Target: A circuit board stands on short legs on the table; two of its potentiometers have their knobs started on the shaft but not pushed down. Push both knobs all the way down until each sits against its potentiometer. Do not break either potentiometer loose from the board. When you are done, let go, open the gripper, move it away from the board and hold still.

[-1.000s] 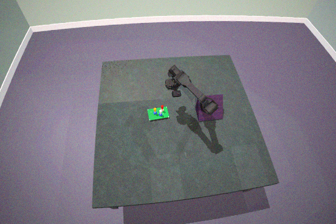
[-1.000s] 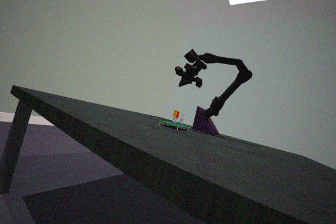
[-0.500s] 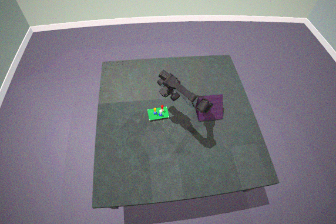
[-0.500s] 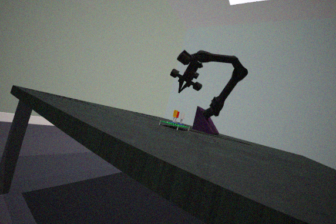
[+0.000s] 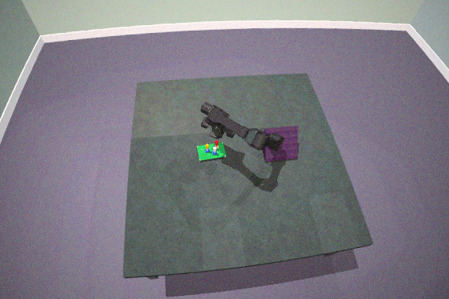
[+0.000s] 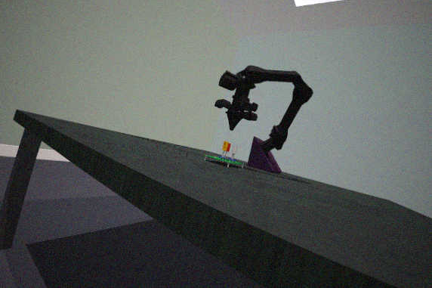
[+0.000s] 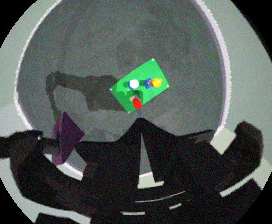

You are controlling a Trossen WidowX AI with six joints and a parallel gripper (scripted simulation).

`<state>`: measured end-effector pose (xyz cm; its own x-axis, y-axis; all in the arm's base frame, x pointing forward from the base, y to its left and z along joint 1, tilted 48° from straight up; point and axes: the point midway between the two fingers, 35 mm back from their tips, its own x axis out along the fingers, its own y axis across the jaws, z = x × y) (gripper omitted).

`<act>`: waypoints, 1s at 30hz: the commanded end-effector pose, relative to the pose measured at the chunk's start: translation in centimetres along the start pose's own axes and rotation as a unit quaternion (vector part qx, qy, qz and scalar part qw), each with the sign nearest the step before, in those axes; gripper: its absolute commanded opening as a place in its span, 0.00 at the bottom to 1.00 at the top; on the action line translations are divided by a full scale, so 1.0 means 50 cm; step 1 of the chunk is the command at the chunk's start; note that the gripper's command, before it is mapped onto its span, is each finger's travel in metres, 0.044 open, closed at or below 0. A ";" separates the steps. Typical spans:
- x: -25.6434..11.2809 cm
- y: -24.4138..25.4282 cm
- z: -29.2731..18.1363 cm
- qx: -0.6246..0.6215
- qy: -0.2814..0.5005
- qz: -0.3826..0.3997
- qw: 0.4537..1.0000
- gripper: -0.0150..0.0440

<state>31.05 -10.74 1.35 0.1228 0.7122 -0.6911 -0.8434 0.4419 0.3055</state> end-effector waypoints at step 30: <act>0.099 -0.002 0.017 -0.046 -0.005 0.021 0.999 0.25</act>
<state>32.32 -7.09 -1.29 0.0912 0.7295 -0.6779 -0.8960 0.3571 0.2638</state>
